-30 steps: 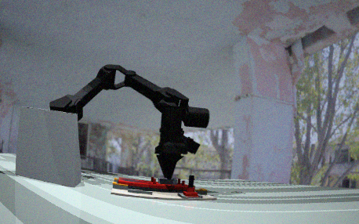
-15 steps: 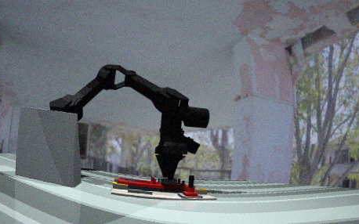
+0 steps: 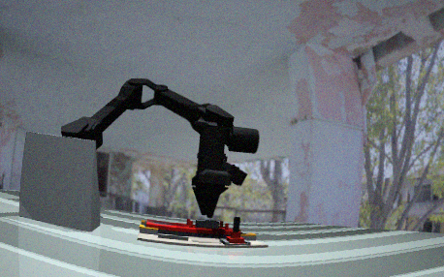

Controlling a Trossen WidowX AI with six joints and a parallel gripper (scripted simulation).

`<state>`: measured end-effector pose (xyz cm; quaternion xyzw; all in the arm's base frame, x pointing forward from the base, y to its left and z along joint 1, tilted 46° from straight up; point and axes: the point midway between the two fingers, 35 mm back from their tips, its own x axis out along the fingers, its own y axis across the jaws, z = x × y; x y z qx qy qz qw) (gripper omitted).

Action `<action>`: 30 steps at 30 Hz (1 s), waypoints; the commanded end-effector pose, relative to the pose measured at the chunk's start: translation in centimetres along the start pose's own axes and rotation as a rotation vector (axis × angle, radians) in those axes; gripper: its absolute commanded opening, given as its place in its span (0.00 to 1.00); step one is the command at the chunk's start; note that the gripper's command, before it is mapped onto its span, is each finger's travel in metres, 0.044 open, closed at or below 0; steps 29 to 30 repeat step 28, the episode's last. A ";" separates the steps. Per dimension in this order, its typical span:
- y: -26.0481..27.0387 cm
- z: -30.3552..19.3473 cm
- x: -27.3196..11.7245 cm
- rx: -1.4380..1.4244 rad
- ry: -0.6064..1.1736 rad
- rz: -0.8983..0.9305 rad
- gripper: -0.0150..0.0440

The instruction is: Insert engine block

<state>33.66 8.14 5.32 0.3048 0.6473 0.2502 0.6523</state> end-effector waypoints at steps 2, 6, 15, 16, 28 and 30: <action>0.2 0.2 -0.2 -0.009 -0.006 0.002 0.82; 0.2 0.2 -0.2 -0.009 -0.006 0.002 0.64; 0.2 0.2 -0.2 -0.009 -0.006 0.002 0.25; 0.2 0.2 -0.2 -0.009 -0.006 0.002 0.25; 0.2 0.2 -0.2 -0.009 -0.006 0.002 0.25; 0.2 0.2 -0.2 -0.009 -0.006 0.002 0.25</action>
